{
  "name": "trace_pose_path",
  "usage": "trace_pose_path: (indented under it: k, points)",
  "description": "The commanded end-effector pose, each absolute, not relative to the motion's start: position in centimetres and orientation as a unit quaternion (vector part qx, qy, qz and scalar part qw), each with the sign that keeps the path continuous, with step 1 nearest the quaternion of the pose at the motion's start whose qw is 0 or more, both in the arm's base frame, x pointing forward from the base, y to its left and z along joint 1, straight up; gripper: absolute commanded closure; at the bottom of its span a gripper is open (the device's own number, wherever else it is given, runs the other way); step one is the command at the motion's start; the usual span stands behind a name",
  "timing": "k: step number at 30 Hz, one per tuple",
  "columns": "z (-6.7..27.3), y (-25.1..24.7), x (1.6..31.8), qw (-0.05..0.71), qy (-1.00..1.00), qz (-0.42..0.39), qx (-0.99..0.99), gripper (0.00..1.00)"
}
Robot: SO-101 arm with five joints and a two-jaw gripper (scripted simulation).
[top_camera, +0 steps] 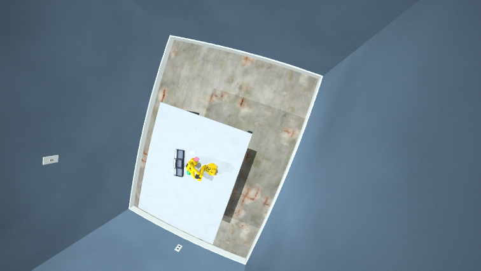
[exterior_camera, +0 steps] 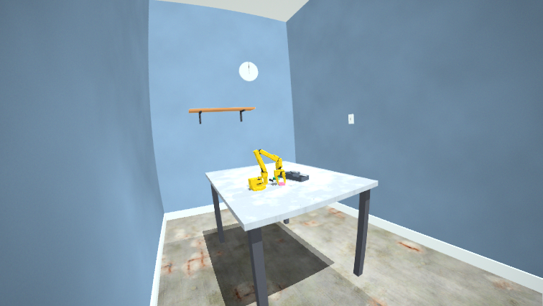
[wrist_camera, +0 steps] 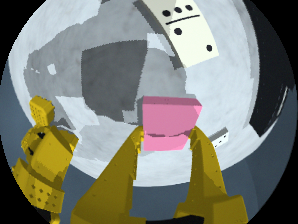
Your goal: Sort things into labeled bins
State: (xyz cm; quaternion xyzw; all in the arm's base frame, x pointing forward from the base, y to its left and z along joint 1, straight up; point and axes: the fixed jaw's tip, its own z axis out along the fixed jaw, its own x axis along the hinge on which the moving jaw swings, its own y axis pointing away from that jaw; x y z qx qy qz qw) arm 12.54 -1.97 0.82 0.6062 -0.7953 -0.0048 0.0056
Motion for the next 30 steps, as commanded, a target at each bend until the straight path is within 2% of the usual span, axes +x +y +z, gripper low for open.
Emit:
trace_pose_path:
  k: [1,17,30]
  points:
    - [1.8,-2.1,13.1,-0.004,-0.795,0.004,0.606,1.0]
    - [5.2,-2.2,13.3,-0.004,-0.795,0.004,0.606,1.0]
    - [5.6,-2.1,13.4,-0.004,-0.798,0.004,0.602,1.0]
